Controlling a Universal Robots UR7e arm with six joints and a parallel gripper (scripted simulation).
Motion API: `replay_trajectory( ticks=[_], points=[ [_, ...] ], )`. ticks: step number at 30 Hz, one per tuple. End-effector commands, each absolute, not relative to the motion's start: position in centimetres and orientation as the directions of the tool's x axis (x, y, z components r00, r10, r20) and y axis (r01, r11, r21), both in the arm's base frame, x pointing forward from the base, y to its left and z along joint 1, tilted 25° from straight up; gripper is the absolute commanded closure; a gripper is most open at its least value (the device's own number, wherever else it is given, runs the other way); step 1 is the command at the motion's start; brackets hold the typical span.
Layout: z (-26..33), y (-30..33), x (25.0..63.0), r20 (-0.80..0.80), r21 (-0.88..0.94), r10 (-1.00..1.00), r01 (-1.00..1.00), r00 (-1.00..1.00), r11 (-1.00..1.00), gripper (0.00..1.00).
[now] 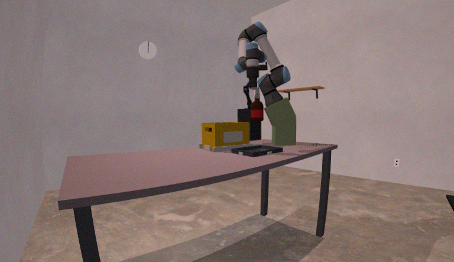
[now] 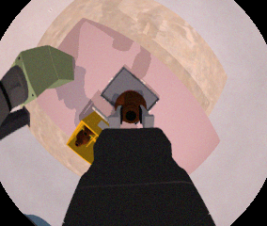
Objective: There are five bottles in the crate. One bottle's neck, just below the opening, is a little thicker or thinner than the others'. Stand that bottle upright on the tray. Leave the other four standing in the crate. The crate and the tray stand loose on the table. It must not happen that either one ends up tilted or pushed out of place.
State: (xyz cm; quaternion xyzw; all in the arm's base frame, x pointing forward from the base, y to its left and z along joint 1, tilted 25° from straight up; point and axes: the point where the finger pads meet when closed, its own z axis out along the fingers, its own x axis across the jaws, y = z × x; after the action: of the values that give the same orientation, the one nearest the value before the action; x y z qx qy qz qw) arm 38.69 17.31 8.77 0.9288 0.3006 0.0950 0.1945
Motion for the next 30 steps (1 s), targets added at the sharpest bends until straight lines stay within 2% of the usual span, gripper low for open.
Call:
replay_trajectory(
  ticks=[1, 30],
  points=[
    [8.9, 17.5, 38.8, 0.062, 0.420, 0.597, 0.522, 0.800, -0.742, 1.00],
    [7.1, 16.8, 39.1, 0.056, 0.418, 0.596, 0.523, 0.801, -0.743, 1.00]
  ],
)
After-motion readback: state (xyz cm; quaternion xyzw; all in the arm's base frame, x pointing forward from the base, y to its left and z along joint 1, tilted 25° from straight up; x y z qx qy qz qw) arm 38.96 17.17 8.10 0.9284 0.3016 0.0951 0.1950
